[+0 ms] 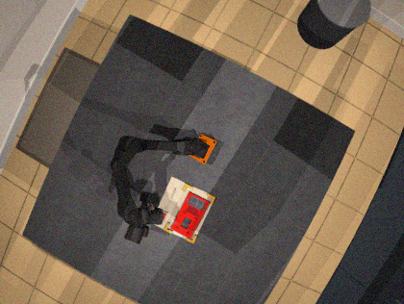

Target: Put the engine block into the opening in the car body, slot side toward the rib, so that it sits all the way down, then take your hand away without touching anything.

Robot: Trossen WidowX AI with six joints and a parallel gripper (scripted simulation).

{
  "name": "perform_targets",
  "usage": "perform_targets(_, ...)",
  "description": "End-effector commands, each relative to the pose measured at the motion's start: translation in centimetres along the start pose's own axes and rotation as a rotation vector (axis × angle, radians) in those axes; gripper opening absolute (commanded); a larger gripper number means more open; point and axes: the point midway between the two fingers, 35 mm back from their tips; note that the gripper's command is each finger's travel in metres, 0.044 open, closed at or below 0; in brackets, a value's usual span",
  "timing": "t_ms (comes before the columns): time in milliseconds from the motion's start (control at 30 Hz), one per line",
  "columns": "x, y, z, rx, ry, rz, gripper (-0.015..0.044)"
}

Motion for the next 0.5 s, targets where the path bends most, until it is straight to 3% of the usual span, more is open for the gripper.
perform_targets(0,-0.4,0.2,0.2,-0.111,-0.018,-0.028,0.0440)
perform_targets(467,-2.0,0.9,1.9,-0.558,-0.096,-0.146,0.0440)
Point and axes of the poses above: the point midway between the two fingers, 35 mm back from their tips, its own x axis out along the fingers, its own z axis across the jaws, y = z × x, and after that the axes turned 10 degrees about -x, right-handed
